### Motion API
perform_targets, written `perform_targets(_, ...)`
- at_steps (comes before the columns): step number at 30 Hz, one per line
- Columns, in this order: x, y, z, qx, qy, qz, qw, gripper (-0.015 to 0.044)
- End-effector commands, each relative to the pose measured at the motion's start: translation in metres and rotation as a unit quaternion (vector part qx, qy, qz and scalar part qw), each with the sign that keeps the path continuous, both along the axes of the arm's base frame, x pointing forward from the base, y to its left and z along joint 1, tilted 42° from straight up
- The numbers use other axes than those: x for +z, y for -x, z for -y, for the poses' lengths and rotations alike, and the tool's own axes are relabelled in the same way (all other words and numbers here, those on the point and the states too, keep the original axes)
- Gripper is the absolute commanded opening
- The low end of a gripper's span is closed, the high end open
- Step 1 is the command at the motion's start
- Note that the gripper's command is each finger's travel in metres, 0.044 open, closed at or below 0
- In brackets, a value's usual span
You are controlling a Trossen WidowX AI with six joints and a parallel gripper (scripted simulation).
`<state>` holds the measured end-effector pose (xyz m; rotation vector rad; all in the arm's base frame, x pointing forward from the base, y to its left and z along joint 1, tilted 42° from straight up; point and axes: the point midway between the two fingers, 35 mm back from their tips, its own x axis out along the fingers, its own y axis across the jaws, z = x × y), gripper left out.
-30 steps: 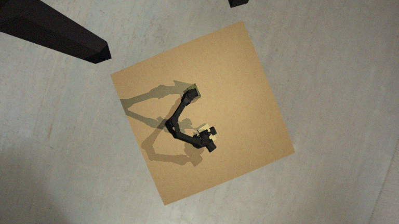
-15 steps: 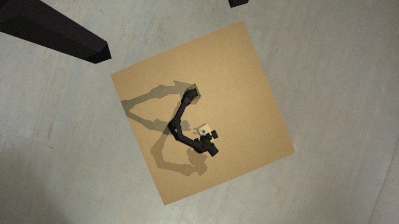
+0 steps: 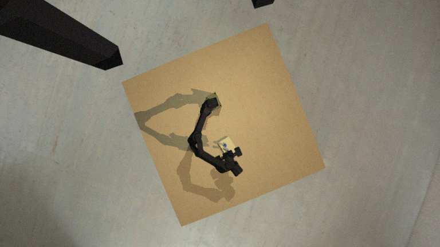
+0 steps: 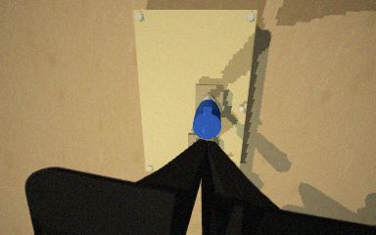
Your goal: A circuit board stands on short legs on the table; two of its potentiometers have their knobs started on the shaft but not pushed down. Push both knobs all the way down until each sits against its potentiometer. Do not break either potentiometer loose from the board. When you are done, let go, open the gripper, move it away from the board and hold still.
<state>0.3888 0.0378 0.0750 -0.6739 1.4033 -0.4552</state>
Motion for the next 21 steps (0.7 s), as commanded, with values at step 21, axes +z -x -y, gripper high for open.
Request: perform_targets(21, -0.016, -0.003, 0.014, 0.002, 0.001, -0.001, 1.0, 0.0)
